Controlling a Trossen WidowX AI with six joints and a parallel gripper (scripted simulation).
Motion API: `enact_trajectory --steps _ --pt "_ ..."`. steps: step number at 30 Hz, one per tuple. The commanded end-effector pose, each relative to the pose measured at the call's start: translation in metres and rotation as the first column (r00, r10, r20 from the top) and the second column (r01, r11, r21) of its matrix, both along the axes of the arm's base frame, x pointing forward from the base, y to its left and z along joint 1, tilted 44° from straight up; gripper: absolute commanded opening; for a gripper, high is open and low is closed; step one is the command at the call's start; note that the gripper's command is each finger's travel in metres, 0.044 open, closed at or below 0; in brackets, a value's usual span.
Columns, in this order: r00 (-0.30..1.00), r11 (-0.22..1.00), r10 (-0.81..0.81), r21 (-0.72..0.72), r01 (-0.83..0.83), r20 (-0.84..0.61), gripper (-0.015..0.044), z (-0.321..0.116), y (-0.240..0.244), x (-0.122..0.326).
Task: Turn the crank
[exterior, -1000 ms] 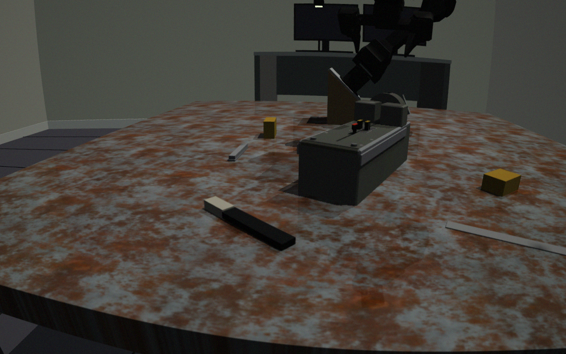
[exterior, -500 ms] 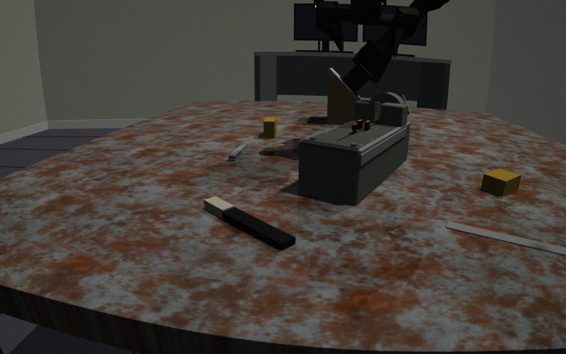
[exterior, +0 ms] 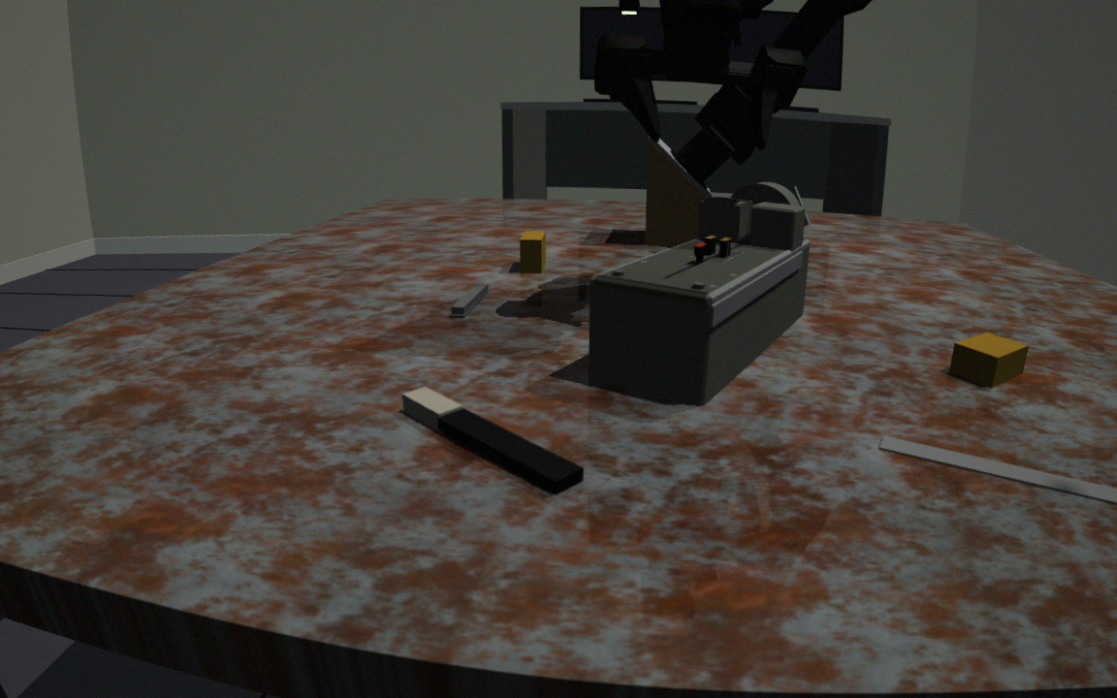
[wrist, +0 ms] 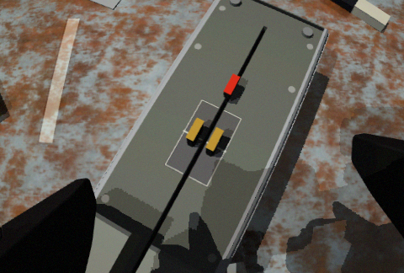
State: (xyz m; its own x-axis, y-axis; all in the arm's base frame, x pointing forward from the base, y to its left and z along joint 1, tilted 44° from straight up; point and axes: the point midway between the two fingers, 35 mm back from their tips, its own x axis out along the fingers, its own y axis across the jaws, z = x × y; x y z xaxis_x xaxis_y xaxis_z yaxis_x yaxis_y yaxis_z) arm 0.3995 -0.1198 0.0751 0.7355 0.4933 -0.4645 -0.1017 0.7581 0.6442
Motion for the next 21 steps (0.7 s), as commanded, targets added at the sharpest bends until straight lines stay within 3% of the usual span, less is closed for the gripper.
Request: enact_trajectory --steps 1,21 --pt "1.0 1.0 -0.005 0.011 0.005 -0.015 0.044 -0.0163 0.0121 -0.0009" --pt "1.0 1.0 -0.003 0.01 0.003 -0.016 0.044 -0.0098 0.0053 -0.0015"
